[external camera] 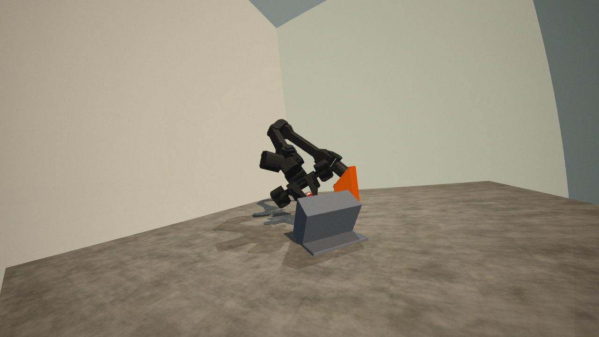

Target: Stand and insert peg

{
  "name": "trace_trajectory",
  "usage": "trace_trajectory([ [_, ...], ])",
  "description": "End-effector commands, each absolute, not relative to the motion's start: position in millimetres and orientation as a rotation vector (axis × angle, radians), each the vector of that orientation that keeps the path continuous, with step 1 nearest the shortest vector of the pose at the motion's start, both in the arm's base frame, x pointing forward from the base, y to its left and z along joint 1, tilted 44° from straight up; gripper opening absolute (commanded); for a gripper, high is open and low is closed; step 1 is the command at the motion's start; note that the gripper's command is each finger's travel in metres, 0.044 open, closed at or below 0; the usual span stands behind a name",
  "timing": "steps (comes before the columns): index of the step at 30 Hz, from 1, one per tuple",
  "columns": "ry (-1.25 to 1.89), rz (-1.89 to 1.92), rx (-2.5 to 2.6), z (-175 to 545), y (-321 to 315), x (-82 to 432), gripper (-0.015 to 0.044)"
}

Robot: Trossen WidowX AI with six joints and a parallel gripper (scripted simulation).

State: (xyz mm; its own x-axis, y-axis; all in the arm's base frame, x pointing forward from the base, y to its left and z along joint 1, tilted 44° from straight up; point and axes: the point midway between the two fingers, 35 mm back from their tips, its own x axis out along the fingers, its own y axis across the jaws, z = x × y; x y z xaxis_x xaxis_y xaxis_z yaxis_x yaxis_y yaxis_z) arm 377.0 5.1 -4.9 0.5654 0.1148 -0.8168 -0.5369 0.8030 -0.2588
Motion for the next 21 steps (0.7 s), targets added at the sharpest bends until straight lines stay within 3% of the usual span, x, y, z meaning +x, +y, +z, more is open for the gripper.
trace_trajectory([
  [1,0.897,0.399,-0.523,-7.3,4.6,378.8,0.0000],
  [21,0.897,0.399,-0.523,-17.3,5.8,385.7,0.0000],
])
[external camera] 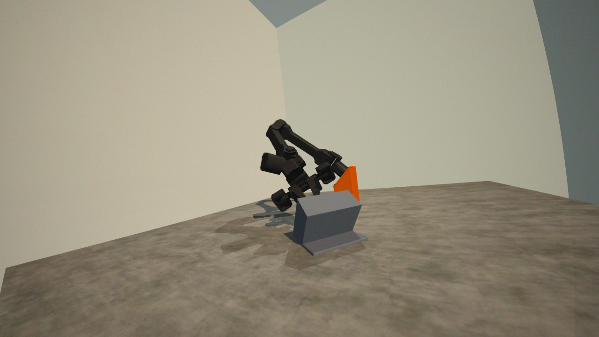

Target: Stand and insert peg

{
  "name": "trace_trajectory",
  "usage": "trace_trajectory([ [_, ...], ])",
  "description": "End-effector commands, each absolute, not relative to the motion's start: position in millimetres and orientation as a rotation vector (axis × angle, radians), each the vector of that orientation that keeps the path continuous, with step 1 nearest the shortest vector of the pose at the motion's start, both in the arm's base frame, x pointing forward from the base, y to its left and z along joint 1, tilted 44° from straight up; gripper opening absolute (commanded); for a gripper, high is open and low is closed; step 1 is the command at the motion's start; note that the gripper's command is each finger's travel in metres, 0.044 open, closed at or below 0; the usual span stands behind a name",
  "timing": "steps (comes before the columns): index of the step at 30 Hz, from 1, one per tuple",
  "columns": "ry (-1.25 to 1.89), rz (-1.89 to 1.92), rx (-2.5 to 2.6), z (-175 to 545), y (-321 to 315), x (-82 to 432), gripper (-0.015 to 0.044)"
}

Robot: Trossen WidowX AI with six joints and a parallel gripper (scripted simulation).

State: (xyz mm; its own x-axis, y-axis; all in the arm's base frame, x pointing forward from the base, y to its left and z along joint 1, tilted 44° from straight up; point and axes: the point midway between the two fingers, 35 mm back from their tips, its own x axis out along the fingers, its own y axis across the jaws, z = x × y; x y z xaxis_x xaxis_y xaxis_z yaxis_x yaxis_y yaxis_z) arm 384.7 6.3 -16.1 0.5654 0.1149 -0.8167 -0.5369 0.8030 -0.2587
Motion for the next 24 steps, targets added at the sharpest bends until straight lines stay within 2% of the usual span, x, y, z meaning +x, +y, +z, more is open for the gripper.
trace_trajectory([
  [1,0.897,0.399,-0.523,-17.5,5.8,385.9,0.0000],
  [15,0.896,0.405,-0.523,-18.0,6.5,385.8,0.0000],
  [24,0.896,0.405,-0.523,-18.0,6.5,385.8,0.0236],
])
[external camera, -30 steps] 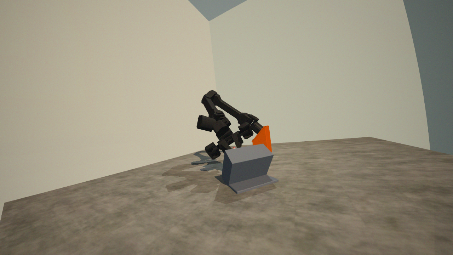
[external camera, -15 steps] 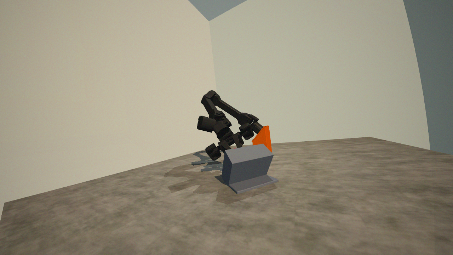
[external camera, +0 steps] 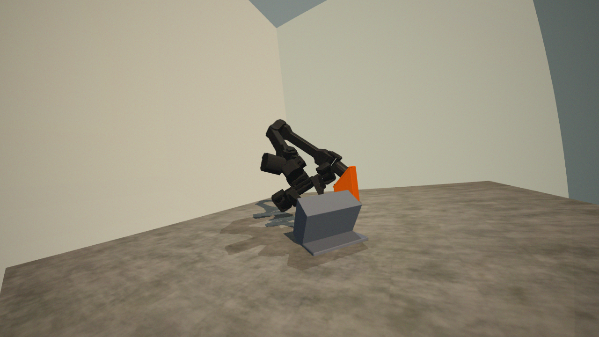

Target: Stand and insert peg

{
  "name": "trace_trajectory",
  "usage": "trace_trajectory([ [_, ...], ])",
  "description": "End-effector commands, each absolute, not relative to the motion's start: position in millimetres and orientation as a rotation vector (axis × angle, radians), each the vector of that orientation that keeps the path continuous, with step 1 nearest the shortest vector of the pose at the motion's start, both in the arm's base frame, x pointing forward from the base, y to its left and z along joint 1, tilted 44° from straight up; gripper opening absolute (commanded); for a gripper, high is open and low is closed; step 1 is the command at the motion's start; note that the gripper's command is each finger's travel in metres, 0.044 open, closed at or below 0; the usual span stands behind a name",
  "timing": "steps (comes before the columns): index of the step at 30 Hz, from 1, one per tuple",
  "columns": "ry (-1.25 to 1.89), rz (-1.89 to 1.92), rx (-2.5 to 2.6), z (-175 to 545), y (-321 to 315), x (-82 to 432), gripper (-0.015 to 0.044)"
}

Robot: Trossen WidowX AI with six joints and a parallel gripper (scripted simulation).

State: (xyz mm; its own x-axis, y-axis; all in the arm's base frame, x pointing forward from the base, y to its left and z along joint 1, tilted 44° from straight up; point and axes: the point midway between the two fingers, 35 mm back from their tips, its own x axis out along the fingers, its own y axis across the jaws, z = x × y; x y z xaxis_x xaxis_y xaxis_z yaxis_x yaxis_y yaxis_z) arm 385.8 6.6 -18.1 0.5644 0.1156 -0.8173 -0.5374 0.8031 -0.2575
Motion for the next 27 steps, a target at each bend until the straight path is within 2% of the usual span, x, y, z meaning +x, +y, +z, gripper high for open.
trace_trajectory([
  [1,0.896,0.405,-0.523,-18.0,6.5,385.8,0.0263],
  [8,0.896,0.405,-0.523,-15.5,6.1,384.6,0.0440],
  [27,0.896,0.403,-0.522,4.2,3.4,375.3,0.0440],
])
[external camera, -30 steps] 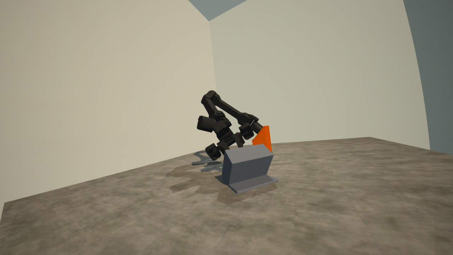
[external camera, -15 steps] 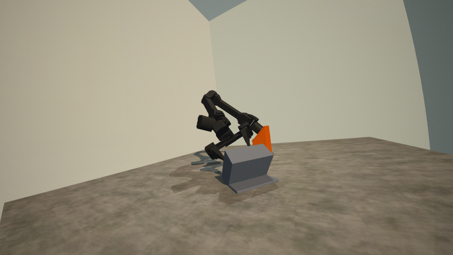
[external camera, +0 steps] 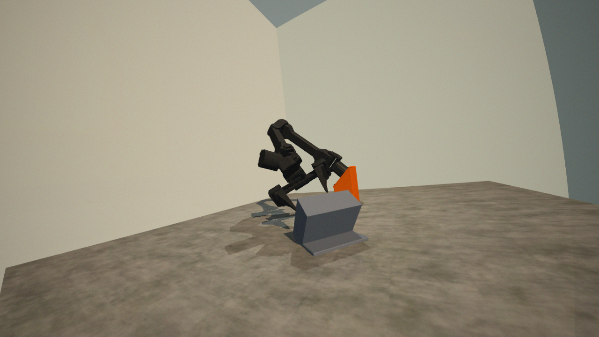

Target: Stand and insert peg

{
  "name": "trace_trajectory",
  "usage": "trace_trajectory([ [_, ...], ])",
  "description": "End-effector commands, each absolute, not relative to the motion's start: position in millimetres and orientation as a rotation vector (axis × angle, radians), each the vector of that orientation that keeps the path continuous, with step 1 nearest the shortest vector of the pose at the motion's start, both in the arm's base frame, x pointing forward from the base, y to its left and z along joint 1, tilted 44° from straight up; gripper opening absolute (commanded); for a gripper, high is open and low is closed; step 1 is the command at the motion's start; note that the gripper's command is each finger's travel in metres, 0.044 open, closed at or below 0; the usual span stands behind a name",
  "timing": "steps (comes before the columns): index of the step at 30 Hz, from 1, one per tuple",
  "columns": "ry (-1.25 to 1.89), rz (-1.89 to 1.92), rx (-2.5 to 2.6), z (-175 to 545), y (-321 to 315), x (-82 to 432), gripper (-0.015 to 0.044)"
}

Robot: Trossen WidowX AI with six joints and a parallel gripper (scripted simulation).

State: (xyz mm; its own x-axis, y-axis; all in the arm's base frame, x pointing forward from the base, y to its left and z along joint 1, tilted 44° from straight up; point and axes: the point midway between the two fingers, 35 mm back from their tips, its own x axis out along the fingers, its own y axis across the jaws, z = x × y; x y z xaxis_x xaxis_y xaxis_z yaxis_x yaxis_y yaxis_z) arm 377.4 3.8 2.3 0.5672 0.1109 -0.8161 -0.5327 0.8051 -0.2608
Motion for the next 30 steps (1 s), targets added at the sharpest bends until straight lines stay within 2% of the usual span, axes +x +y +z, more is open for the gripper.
trace_trajectory([
  [1,0.897,0.403,-0.522,5.2,3.3,374.8,0.0440],
  [30,0.897,0.401,-0.521,35.3,-0.9,359.0,0.0440],
])
